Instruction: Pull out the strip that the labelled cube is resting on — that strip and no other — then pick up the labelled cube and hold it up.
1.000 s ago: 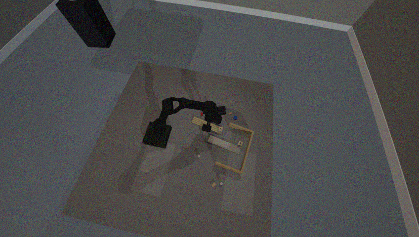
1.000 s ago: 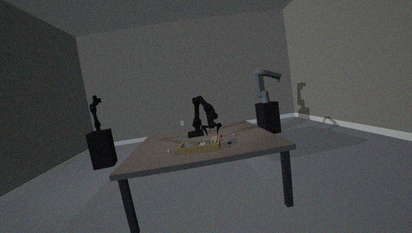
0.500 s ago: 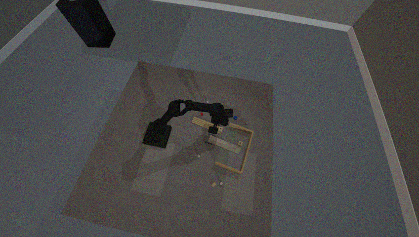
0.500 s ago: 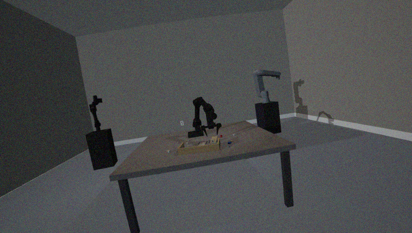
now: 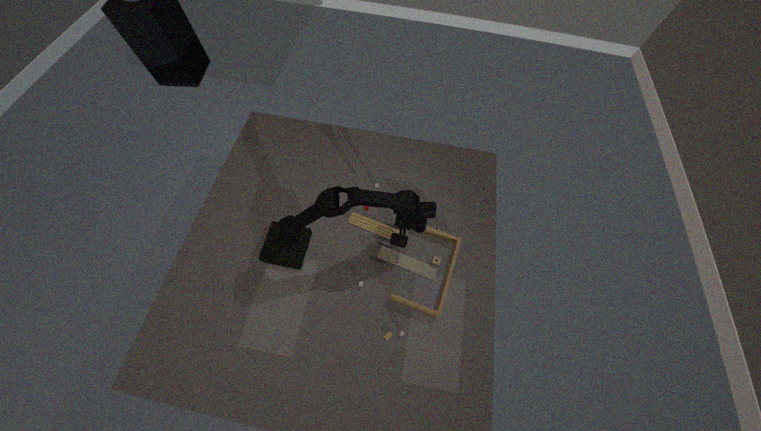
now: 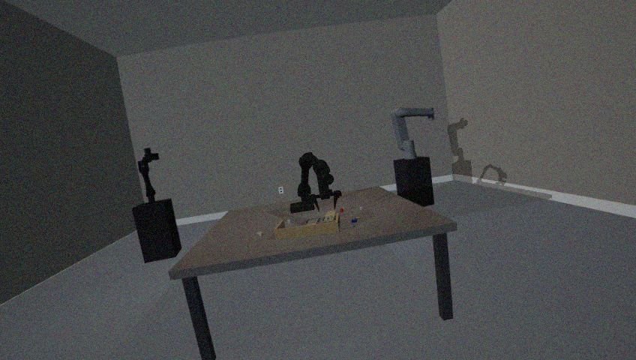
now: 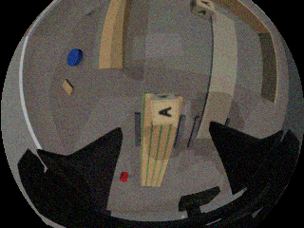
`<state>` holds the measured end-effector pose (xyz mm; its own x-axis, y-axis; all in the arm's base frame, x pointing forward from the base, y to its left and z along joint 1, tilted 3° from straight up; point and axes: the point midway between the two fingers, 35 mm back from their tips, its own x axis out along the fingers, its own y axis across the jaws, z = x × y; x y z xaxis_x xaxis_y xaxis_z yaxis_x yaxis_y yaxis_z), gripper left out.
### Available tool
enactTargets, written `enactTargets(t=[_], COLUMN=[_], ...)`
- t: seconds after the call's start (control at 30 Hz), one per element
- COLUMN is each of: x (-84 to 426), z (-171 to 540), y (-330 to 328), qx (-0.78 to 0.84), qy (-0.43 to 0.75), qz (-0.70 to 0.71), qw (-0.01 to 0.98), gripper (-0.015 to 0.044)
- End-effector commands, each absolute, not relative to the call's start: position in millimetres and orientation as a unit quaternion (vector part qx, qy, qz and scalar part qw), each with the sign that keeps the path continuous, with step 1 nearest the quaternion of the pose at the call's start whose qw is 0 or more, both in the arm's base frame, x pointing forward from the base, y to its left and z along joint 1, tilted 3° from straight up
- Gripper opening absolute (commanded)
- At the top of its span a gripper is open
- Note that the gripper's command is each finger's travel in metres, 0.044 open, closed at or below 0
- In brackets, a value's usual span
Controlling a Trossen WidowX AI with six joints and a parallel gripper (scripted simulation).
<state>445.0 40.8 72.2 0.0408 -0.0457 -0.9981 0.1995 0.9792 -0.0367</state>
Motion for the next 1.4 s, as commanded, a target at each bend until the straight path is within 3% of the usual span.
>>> enactTargets(t=[0.0,0.17,1.37], x=[449.9,450.8,451.9], z=[72.6,64.5,19.8], y=[39.9,39.6,37.1], qx=[0.055,0.055,0.055], qy=[0.687,0.687,0.687], qz=[-0.083,-0.083,-0.083], qw=[0.72,0.72,0.72], gripper=[0.0361,0.025,0.025])
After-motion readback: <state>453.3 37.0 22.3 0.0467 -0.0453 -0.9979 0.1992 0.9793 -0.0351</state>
